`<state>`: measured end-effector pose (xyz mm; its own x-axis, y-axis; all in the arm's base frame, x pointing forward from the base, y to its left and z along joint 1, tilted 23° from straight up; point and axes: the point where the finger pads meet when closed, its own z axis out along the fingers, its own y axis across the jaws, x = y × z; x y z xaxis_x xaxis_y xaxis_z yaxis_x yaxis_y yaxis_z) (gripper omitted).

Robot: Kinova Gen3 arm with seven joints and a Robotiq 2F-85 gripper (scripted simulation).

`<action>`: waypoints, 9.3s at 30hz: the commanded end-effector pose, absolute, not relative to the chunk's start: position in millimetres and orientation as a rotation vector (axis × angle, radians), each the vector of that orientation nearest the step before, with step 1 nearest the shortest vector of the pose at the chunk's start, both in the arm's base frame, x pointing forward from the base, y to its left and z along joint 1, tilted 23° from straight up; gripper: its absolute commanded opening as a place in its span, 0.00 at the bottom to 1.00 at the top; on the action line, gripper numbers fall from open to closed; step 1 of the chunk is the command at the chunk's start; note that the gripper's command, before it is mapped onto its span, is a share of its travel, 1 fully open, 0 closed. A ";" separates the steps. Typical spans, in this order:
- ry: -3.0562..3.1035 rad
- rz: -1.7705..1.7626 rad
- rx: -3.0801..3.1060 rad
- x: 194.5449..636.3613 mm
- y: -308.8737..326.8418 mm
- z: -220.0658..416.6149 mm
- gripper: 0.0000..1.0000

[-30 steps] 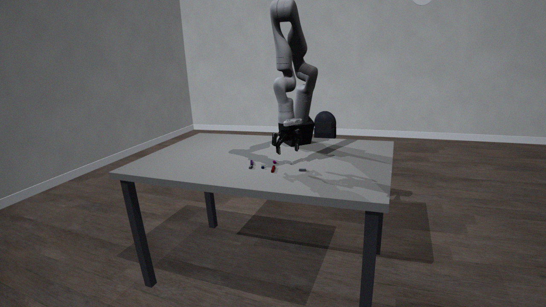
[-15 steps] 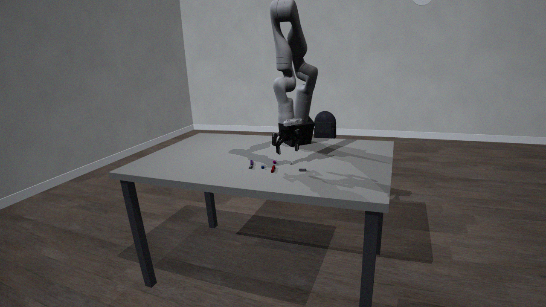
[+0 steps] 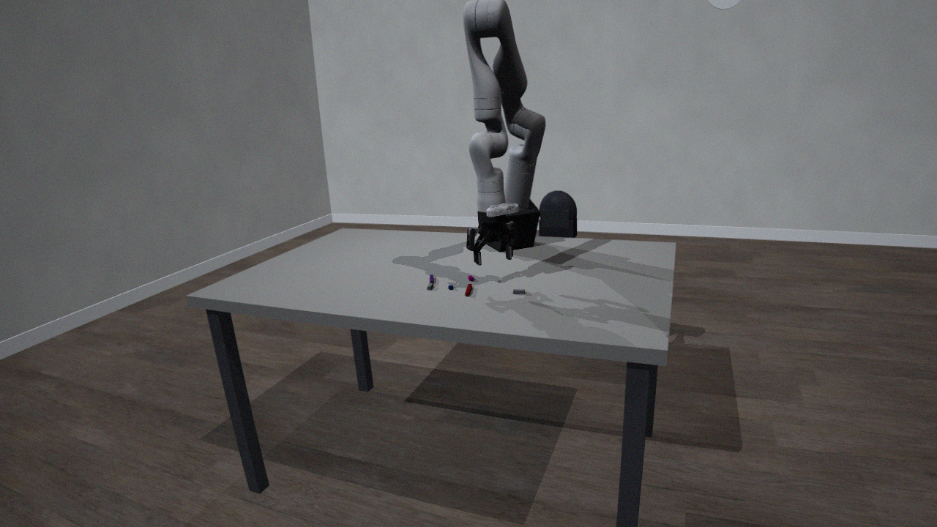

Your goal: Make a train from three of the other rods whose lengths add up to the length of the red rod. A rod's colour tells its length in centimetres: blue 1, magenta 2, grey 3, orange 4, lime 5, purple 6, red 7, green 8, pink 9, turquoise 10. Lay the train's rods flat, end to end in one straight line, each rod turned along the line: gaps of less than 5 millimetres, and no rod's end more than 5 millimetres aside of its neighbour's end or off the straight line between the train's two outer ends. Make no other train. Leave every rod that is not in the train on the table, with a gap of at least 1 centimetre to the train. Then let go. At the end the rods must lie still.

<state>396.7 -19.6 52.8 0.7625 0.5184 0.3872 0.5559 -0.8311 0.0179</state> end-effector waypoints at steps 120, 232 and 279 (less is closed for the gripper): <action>2.504 0.066 -1.113 410.3 -141.9 38.9 0.24; 2.508 0.069 -1.115 428.1 -131.7 -9.2 0.24; 2.508 0.069 -1.115 428.5 -131.7 -9.7 0.24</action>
<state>428.2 -131.4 -9.8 -0.6059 -0.7034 -0.3717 -0.7230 0.6817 -0.1116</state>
